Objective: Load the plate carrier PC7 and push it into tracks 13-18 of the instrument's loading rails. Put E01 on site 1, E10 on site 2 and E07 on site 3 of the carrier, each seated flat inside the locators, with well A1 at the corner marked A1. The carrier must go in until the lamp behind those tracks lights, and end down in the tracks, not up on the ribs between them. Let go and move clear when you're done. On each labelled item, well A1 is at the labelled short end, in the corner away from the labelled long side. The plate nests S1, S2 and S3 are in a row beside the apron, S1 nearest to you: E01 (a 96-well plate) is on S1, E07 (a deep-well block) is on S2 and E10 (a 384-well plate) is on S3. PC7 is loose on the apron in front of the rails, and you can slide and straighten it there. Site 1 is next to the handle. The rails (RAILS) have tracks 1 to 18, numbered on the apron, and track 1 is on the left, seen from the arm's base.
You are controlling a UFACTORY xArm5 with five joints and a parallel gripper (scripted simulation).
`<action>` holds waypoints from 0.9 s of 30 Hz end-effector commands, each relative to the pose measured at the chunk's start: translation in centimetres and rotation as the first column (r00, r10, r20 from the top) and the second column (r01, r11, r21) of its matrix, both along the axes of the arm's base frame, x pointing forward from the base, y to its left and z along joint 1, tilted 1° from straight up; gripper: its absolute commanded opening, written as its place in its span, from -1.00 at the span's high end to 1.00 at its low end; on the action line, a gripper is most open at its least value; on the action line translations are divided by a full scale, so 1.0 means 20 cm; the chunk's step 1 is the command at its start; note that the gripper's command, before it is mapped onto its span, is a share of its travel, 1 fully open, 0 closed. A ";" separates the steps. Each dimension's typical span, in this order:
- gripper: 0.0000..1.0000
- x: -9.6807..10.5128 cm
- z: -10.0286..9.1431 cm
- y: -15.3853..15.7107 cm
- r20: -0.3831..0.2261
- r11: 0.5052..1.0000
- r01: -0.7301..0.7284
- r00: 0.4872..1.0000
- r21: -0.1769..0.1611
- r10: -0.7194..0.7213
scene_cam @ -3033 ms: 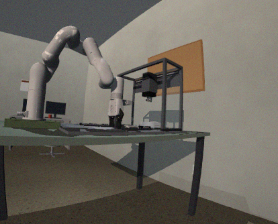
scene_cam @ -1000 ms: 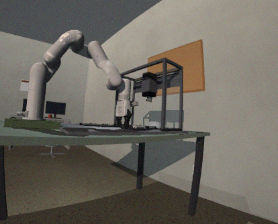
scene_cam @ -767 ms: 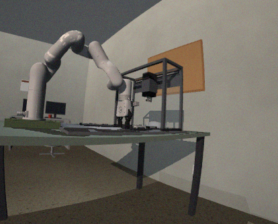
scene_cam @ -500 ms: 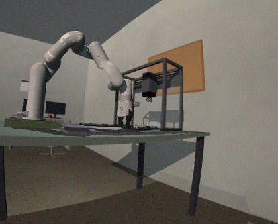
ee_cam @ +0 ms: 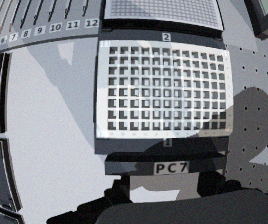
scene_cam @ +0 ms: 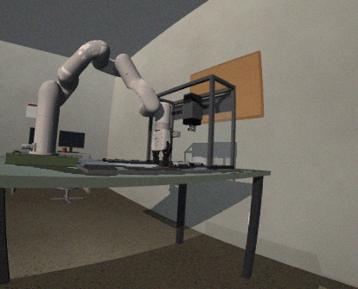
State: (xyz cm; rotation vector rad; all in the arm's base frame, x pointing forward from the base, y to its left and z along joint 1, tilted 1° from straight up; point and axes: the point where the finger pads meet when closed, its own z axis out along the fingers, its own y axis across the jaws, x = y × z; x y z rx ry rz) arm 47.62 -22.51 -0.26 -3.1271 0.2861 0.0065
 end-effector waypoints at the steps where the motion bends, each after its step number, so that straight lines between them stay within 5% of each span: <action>1: -0.62 0.02 0.01 -0.01 0.013 1.000 0.000 1.000 0.016 0.000; 27: -0.62 0.05 0.01 -0.01 0.013 1.000 0.000 1.000 0.016 0.000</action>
